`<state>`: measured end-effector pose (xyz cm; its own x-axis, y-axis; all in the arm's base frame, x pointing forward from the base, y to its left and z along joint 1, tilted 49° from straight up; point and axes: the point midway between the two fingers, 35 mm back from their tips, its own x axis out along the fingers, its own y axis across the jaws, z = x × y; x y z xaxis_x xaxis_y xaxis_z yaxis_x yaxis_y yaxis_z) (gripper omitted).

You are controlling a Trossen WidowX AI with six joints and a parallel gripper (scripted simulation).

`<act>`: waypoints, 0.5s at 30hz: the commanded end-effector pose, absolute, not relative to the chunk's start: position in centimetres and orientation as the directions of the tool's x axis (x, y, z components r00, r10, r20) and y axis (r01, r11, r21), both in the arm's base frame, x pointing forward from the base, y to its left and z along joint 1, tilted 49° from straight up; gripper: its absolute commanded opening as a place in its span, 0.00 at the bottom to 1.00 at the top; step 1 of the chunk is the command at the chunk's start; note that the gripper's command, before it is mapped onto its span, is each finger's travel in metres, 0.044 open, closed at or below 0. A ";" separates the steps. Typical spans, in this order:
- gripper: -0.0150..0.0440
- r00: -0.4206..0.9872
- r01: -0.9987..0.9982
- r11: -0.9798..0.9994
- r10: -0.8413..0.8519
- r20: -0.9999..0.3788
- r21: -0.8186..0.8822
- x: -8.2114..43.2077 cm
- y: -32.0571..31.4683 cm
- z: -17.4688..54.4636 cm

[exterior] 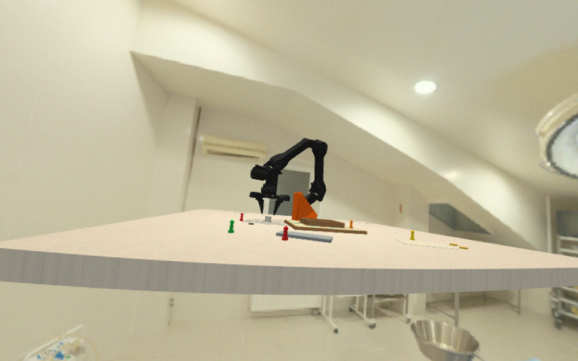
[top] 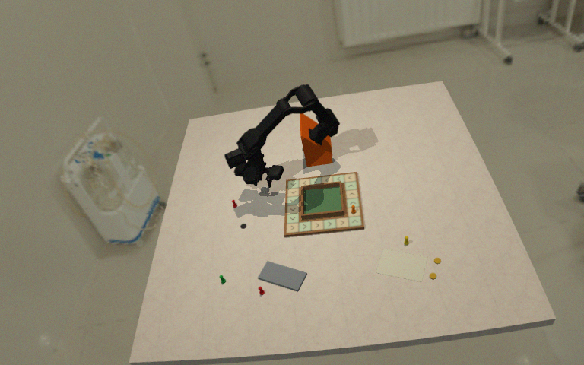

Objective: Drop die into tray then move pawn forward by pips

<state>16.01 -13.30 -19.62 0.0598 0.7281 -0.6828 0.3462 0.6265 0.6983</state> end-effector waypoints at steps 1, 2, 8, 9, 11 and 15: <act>0.72 0.057 0.349 0.619 0.736 -0.675 0.704 16.0 -12.5 -20.0; 0.72 0.057 0.349 0.619 0.736 -0.675 0.704 16.0 -12.4 -20.1; 0.72 0.057 0.349 0.618 0.736 -0.674 0.704 16.1 -11.6 -20.8; 0.72 0.057 0.349 0.618 0.736 -0.674 0.704 16.1 -11.5 -20.9; 0.72 0.057 0.349 0.618 0.736 -0.674 0.705 16.1 -11.3 -21.0; 0.59 0.057 0.349 0.618 0.736 -0.674 0.705 16.1 -11.3 -21.0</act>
